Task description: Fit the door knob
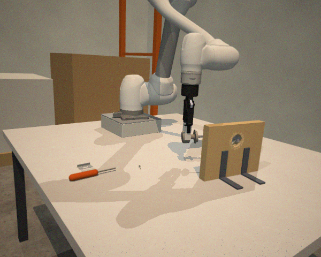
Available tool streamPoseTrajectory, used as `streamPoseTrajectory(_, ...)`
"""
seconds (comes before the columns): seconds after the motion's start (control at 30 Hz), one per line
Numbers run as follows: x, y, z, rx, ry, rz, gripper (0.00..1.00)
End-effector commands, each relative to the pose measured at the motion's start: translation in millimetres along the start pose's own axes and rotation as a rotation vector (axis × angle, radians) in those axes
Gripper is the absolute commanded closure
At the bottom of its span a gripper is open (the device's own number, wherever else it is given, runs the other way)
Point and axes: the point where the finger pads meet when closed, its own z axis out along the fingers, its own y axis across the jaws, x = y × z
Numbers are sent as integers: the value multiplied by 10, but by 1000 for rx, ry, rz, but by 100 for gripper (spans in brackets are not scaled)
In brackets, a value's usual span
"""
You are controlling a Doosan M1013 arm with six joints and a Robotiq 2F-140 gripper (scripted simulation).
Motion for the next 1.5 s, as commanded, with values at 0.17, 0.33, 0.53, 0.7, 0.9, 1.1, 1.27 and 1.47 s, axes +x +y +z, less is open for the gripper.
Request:
streamPoseTrajectory(0.17,99,-21,-27,16,-15,281,58)
streamPoseTrajectory(0.33,281,-59,-74,16,-15,281,58)
streamPoseTrajectory(0.53,299,-63,-78,22,-19,369,58)
streamPoseTrajectory(0.7,379,-80,-99,33,-30,574,58)
streamPoseTrajectory(0.9,565,-119,-148,33,-30,574,58)
streamPoseTrajectory(1.1,586,-123,-153,41,-35,705,58)
streamPoseTrajectory(1.27,755,-159,-197,51,-44,866,58)
streamPoseTrajectory(1.47,846,-178,-221,51,-44,867,58)
